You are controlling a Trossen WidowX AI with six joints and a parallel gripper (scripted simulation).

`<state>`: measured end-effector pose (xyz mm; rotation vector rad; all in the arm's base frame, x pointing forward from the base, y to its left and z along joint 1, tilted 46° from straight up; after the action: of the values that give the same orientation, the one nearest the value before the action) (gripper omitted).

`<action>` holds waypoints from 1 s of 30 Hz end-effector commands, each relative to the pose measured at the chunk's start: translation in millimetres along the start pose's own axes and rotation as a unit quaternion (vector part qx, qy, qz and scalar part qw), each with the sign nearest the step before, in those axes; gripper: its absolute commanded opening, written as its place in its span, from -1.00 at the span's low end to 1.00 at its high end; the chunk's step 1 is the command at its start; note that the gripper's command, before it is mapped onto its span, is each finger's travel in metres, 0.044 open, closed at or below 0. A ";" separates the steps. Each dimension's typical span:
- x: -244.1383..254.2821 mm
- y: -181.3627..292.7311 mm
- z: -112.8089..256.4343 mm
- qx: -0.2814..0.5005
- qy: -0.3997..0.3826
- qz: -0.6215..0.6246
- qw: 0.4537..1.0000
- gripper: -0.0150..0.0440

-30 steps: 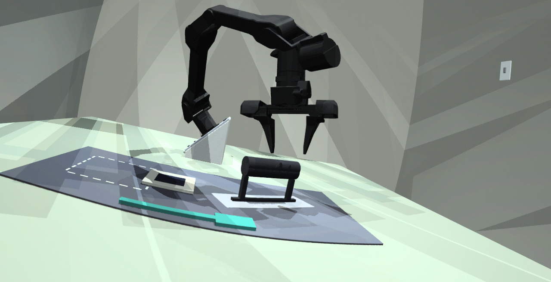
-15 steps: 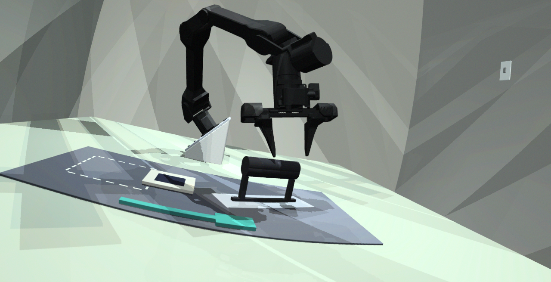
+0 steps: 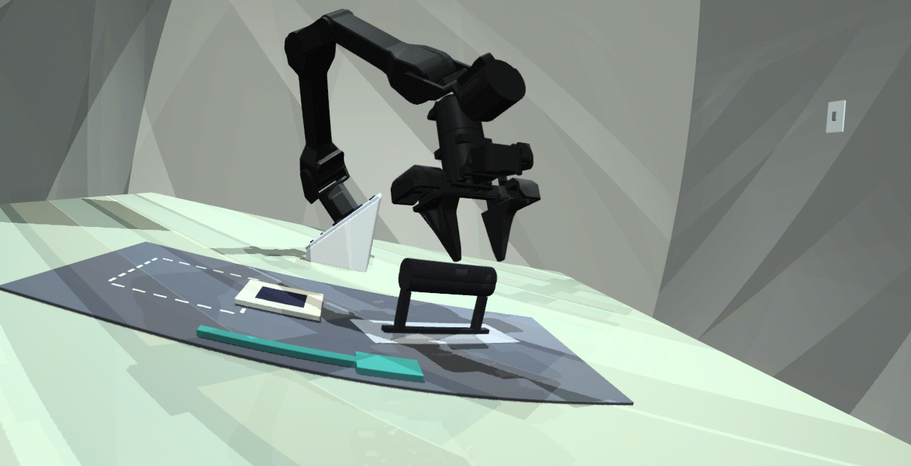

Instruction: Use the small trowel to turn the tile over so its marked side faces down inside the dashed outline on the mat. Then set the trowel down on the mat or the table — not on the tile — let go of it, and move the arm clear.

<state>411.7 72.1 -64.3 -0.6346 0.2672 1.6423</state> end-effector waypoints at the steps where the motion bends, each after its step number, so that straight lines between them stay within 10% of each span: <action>1: -2.8 1.1 1.8 -0.026 -0.006 0.077 0.997 0.53; 30: -23.8 32.9 6.3 -0.137 0.056 0.507 0.849 0.53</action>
<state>385.5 56.9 -53.6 -0.8420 0.4461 2.5976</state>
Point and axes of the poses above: the point midway between the two fingers, 35 mm back from their tips, its own z axis back along the fingers, its own x axis across the jaws, y = z × x, the point moved 3 cm from there along z, back along the fingers, and after that the axes turned 13 degrees about -z, right-handed, at the moved point
